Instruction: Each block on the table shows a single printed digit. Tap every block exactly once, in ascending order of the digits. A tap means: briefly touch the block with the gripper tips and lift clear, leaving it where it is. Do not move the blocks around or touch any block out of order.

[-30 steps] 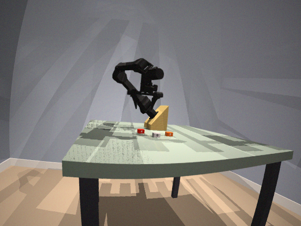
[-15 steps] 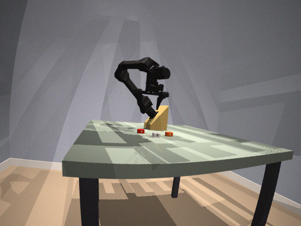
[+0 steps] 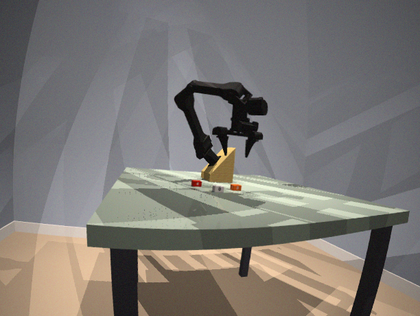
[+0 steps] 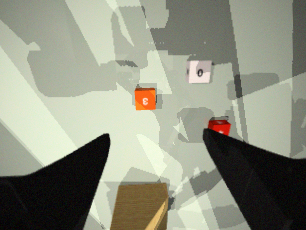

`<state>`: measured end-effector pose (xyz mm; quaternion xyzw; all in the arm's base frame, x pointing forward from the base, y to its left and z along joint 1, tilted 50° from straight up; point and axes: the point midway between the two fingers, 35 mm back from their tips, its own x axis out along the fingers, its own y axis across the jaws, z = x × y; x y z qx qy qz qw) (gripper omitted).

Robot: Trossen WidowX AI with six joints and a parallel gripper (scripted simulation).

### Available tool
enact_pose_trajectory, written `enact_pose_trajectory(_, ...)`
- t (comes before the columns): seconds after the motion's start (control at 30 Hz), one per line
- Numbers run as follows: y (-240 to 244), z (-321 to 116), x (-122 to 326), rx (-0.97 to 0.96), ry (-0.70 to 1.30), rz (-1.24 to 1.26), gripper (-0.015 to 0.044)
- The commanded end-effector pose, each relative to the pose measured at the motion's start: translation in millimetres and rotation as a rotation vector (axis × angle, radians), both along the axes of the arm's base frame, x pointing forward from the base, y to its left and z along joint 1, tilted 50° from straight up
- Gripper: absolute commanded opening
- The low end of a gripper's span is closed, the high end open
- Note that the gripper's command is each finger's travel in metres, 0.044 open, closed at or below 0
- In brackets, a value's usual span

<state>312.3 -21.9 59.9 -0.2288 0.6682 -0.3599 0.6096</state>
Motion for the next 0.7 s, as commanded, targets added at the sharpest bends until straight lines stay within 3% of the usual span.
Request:
enact_pose_trajectory(0.0,3,-3,3,0.005,-0.008,-0.003,0.0400)
enact_pose_trajectory(0.5,1,-1,4,0.005,-0.008,-0.003,0.0400)
enact_pose_trajectory(0.67,-51,54,27,0.002,-0.008,-0.003,0.0400)
